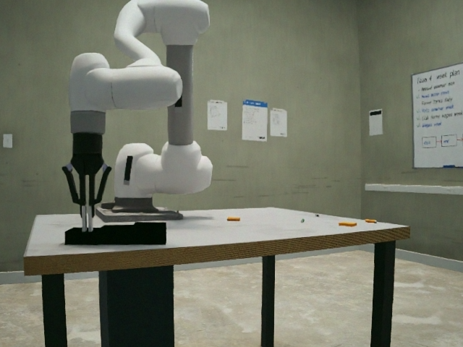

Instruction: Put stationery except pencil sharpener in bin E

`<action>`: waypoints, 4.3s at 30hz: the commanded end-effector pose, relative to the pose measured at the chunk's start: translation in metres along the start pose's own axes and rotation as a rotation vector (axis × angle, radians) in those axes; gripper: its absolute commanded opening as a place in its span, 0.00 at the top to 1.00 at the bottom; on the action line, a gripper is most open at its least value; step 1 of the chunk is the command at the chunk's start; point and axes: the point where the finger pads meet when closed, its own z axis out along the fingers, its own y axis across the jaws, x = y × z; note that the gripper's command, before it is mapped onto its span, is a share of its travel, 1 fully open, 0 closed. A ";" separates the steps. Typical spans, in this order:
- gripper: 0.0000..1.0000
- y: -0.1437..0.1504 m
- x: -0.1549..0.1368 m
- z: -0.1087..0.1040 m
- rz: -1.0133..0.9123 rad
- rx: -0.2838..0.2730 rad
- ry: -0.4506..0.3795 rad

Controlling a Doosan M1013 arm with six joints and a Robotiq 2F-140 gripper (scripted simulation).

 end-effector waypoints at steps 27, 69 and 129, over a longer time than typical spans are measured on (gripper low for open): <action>0.85 -0.025 0.001 -0.047 0.000 0.000 0.000; 0.85 -0.084 0.003 0.009 0.000 0.000 0.000; 0.85 -0.084 0.003 -0.004 0.000 0.000 0.000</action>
